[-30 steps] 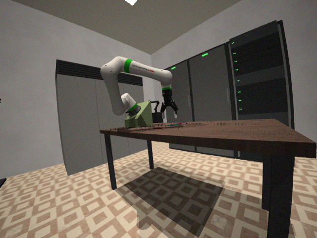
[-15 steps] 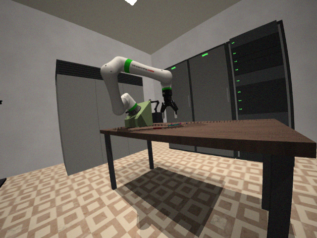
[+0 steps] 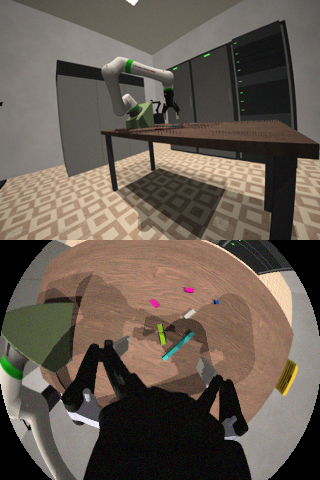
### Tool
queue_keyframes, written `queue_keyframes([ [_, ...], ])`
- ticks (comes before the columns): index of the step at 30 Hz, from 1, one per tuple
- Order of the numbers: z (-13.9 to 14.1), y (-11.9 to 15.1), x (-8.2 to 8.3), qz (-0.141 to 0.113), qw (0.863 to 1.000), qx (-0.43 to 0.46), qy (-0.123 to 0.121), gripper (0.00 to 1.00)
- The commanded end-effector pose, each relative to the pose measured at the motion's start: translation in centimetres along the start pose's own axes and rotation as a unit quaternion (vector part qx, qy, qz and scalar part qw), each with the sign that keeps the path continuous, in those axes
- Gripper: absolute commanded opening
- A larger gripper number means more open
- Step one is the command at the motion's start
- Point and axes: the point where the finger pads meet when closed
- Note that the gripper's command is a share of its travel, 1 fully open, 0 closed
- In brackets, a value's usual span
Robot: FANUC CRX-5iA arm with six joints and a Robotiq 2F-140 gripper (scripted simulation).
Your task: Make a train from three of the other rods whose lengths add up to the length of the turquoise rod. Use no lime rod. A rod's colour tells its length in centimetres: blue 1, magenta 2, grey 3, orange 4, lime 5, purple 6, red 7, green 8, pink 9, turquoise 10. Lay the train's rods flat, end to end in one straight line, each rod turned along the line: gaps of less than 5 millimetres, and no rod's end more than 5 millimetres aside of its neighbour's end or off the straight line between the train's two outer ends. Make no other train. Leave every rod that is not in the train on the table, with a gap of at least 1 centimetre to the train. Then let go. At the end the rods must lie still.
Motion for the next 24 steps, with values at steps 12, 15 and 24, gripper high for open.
queue_keyframes([
  [12,4.8,-2.8,0.2,-0.002,0.992,0.123,-0.001,1.0],
  [15,6.2,-3.8,0.3,-0.002,0.987,0.162,-0.001,1.0],
  [24,10.4,-7.3,0.2,-0.002,0.958,0.286,-0.003,1.0],
])
Point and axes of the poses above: the point where the finger pads meet when closed, its own x axis back along the fingers, its own z axis across the jaws, y = z × x, and after that the axes turned 7 degrees about x, right-handed
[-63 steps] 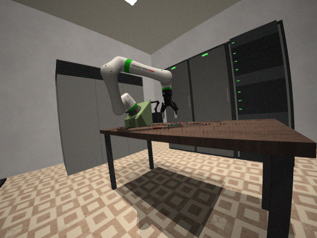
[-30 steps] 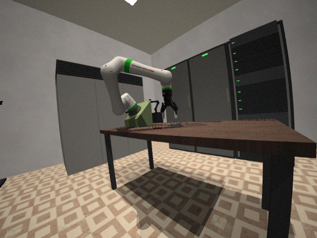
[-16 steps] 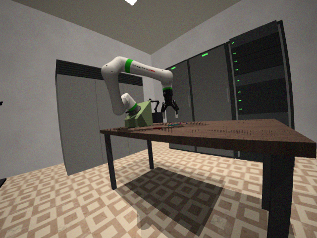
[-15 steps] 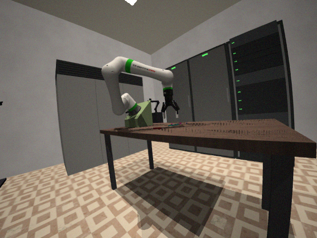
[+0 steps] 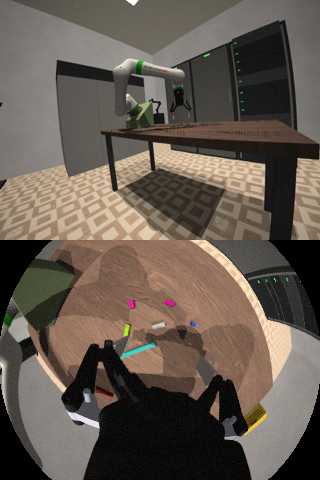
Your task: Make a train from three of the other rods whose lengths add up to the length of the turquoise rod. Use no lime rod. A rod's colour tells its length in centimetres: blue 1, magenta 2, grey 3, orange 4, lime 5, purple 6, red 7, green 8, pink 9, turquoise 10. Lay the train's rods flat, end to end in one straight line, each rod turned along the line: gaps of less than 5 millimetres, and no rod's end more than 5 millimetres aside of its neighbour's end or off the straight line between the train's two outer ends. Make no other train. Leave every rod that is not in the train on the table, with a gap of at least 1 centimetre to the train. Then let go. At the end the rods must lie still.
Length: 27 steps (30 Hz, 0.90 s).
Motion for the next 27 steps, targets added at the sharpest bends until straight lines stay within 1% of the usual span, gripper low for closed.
queue_keyframes([
  [1,2.8,-0.7,-0.1,0.004,0.998,0.069,-0.009,1.0],
  [2,2.8,-0.7,-0.1,0.004,0.998,0.069,-0.009,1.0],
  [3,4.4,-1.2,-0.2,0.004,0.994,0.107,-0.009,1.0],
  [8,6.7,-2.2,-0.3,0.005,0.986,0.169,-0.009,1.0],
  [27,6.8,-2.3,-0.3,0.005,0.985,0.172,-0.009,1.0],
])
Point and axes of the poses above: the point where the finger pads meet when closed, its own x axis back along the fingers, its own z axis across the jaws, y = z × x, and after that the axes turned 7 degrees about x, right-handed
